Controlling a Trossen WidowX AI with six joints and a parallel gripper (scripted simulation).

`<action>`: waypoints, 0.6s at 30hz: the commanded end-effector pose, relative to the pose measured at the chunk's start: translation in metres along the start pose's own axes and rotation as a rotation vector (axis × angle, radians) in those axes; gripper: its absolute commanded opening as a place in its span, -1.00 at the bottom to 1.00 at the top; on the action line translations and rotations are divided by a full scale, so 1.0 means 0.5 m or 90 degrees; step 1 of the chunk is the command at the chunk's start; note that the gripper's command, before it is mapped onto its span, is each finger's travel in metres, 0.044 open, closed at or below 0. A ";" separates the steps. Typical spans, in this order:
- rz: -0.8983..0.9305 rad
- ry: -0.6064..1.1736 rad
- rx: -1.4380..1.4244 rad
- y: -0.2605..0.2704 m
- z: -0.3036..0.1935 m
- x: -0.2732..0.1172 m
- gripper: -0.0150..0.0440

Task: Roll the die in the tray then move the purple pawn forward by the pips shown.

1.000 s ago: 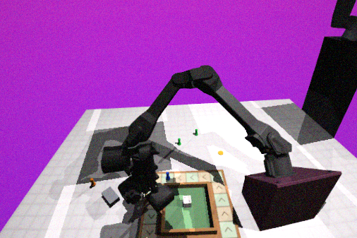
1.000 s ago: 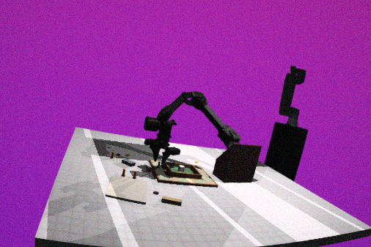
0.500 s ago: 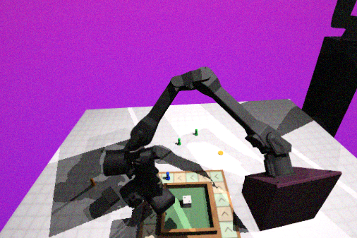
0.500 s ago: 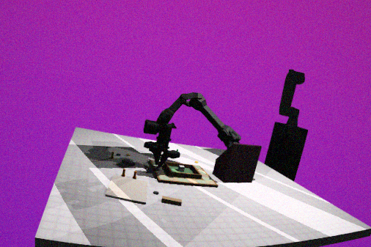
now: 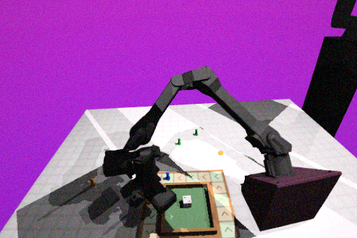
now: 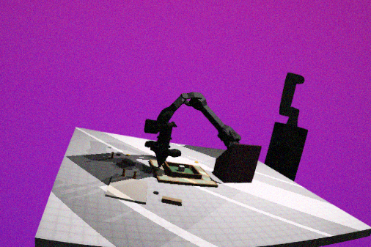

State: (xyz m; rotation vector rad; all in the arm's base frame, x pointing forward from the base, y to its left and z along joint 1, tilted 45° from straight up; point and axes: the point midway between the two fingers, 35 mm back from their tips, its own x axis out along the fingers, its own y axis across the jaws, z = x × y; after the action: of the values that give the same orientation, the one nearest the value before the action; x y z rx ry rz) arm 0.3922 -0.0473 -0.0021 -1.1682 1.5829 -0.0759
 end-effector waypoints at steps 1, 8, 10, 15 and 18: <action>-0.005 -0.012 0.005 -0.008 0.014 -0.051 -0.49; -0.003 -0.013 0.005 -0.009 0.014 -0.156 -0.49; -0.003 -0.012 0.005 -0.009 0.011 -0.187 -0.49; -0.004 -0.011 0.005 -0.008 0.002 -0.240 -0.49; -0.004 -0.011 0.005 -0.002 0.008 -0.234 -0.49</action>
State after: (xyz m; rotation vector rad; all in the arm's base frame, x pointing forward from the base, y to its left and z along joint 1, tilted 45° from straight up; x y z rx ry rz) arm 0.3840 0.0345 0.0811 -1.1741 1.5569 -0.0723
